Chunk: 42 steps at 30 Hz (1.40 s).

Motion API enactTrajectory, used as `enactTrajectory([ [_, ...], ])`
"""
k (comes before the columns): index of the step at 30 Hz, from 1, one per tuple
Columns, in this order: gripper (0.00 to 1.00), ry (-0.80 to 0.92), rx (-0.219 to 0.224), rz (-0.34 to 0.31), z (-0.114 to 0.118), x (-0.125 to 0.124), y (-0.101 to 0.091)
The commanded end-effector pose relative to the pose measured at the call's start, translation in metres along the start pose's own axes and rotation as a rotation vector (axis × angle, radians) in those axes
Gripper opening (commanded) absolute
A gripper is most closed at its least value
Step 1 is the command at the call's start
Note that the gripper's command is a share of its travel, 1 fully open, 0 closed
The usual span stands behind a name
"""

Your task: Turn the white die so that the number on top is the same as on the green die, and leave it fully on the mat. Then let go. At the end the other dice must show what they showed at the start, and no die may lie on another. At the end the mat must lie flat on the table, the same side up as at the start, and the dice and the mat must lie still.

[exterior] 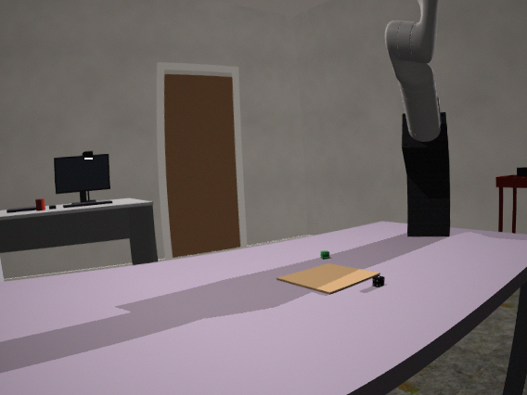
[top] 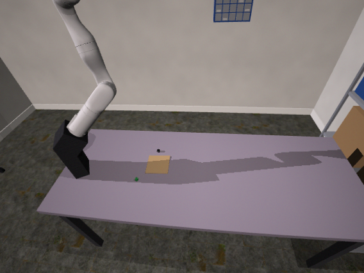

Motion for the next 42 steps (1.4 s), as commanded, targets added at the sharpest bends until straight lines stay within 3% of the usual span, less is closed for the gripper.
enactTrajectory([
  [1,0.34,0.026,0.006,-0.057,0.015,0.051,0.016],
  [4,0.34,0.026,0.006,-0.057,0.015,0.051,0.016],
  [5,0.34,0.053,0.013,-0.124,0.027,0.101,0.027],
  [7,0.34,0.053,0.013,-0.124,0.027,0.101,0.027],
  [8,0.34,0.080,0.021,-0.191,0.035,0.137,0.032],
  [9,0.34,0.080,0.021,-0.191,0.038,0.150,0.034],
  [11,0.34,0.080,0.021,-0.191,0.038,0.152,0.035],
  [12,0.34,0.107,0.029,-0.257,0.046,0.190,0.038],
  [14,0.34,0.107,0.029,-0.257,0.048,0.202,0.040],
  [15,0.34,0.135,0.037,-0.324,0.053,0.230,0.040],
  [16,0.34,0.135,0.037,-0.324,0.056,0.246,0.041],
  [18,0.34,0.135,0.037,-0.324,0.057,0.254,0.041],
  [19,0.34,0.162,0.046,-0.390,0.063,0.289,0.040],
  [21,0.34,0.162,0.046,-0.390,0.063,0.289,0.040],
  [22,0.34,0.162,0.046,-0.390,0.066,0.305,0.040],
  [23,0.34,0.188,0.055,-0.456,0.070,0.337,0.037],
  [26,0.34,0.188,0.055,-0.456,0.073,0.356,0.036],
  [27,0.34,0.215,0.065,-0.522,0.077,0.391,0.031],
  [29,0.34,0.215,0.065,-0.522,0.079,0.406,0.029],
  [30,0.34,0.241,0.075,-0.587,0.081,0.433,0.023],
  [31,0.34,0.241,0.075,-0.587,0.083,0.449,0.020],
  [33,0.34,0.241,0.075,-0.587,0.084,0.456,0.019],
  [34,0.34,0.267,0.086,-0.653,0.086,0.490,0.009],
  [35,0.34,0.267,0.086,-0.653,0.088,0.505,0.006],
  [38,0.34,0.267,0.086,-0.653,0.088,0.505,0.006],
  [39,0.34,0.293,0.098,-0.718,0.091,0.552,-0.009],
  [41,0.34,0.293,0.098,-0.718,0.091,0.552,-0.009],
  [42,0.34,0.318,0.110,-0.782,0.093,0.586,-0.023],
])
Point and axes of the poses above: the point where the finger pads meet when closed, its own y axis out along the fingers, its own z axis across the jaws, x = y × z, the point moved 3 cm from there along -y, back along the fingers, and after that the axes turned 12 degrees about y, right-handed, at the moved point
